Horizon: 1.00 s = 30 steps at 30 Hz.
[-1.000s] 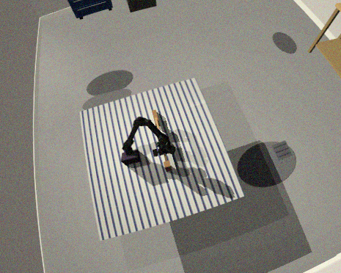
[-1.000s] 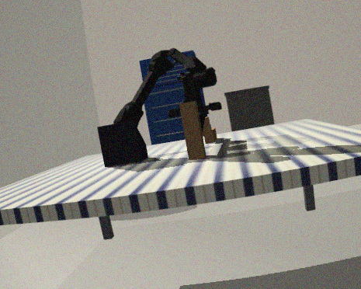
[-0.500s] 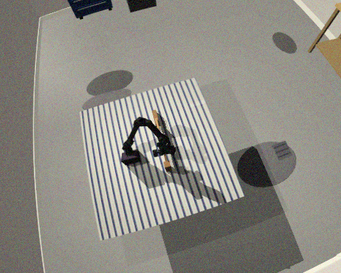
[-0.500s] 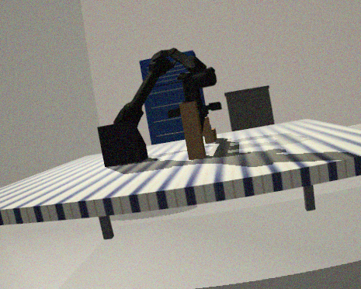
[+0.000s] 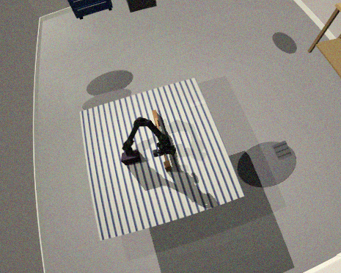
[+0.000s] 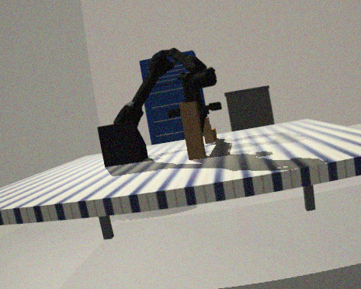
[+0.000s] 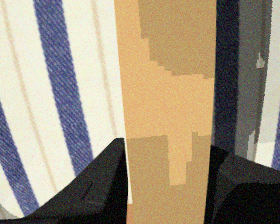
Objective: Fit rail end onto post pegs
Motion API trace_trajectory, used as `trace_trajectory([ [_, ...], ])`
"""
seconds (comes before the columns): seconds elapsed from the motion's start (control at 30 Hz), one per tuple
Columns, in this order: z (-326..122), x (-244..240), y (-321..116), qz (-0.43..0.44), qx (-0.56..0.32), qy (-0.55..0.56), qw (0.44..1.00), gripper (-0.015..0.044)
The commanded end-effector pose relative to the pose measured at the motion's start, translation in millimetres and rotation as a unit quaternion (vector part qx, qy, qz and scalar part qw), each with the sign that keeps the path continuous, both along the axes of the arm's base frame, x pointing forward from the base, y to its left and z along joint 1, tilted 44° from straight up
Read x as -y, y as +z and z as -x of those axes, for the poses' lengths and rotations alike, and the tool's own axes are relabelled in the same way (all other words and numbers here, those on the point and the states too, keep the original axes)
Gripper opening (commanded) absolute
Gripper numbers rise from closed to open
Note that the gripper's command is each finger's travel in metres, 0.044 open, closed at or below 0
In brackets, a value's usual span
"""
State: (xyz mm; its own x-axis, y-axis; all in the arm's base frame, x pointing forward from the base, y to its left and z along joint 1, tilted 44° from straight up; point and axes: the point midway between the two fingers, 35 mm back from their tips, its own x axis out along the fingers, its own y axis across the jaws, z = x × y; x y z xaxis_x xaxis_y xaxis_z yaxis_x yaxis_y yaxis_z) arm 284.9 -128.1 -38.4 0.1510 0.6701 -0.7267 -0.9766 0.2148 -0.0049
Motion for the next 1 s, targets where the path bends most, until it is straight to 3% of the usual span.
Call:
trace_trajectory([
  [0.0,0,0,0,0.000,0.000,0.000,1.000,0.0184],
  [0.33,0,0,0,0.000,0.000,0.000,1.000,0.0440],
  [0.47,0,0,2,0.000,0.000,0.000,1.000,0.0440],
  [0.63,1,-2,42,0.005,0.004,-0.003,1.000,0.0440],
  [0.97,1,-2,42,0.005,0.004,-0.003,1.000,0.0440],
])
